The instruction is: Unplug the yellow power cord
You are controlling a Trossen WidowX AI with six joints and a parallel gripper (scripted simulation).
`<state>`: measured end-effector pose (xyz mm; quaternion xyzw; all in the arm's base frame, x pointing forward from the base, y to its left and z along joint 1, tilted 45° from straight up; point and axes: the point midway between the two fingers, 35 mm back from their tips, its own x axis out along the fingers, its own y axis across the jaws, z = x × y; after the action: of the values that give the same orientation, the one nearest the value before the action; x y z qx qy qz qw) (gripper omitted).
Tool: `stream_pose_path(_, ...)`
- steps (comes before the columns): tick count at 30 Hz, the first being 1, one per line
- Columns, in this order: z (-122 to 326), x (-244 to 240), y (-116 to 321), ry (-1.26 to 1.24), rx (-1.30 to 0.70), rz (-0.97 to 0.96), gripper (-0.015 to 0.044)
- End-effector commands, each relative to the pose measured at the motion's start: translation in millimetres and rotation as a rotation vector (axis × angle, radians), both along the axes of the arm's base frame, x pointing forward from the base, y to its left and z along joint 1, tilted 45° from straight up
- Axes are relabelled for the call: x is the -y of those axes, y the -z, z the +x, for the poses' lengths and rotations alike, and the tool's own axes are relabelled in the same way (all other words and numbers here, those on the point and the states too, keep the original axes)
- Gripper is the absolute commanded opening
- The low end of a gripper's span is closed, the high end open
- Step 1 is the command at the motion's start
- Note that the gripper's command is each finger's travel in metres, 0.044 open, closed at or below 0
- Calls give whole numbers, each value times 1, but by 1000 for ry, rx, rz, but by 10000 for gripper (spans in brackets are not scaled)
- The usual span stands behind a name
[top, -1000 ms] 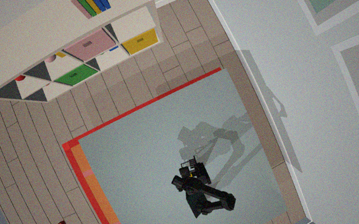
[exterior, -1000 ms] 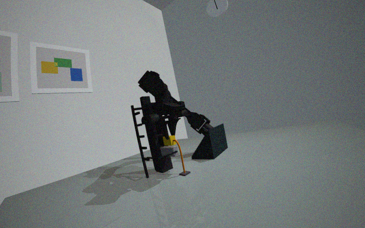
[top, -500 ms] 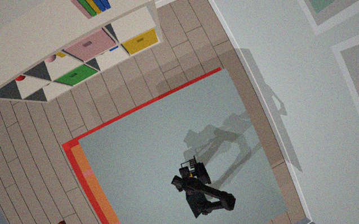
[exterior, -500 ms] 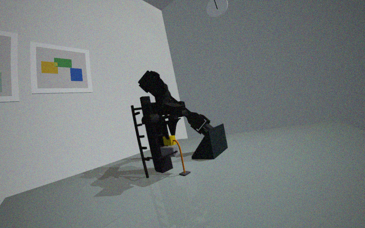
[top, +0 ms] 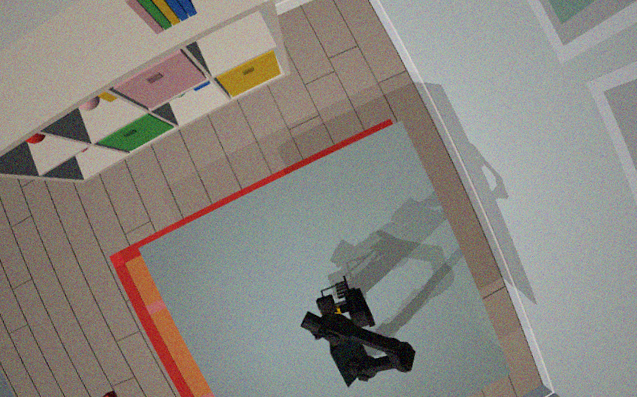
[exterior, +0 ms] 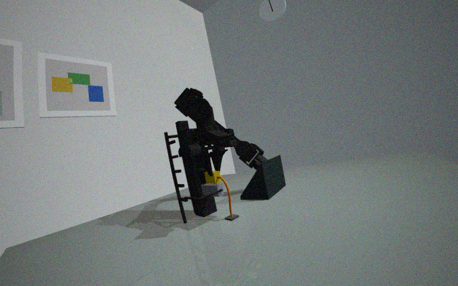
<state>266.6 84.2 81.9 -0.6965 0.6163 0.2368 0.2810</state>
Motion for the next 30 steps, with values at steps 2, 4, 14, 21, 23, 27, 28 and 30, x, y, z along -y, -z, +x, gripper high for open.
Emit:
stream_pose_path(2, 1, -25, 15, -13, 0, 57, 0)
stream_pose_path(4, 1, -28, 16, -13, 0, 57, 0)
stream_pose_path(14, 0, -27, 20, -15, -2, 51, 105)
stream_pose_path(21, 0, -27, 20, -15, -2, 51, 289)
stream_pose_path(23, 0, -30, 21, -15, -2, 51, 341)
stream_pose_path(27, 0, -53, 35, -15, -2, 54, 440)
stream_pose_path(28, 0, -62, 41, -15, -2, 55, 440)
stream_pose_path(30, -2, -77, 51, -15, -1, 55, 440)
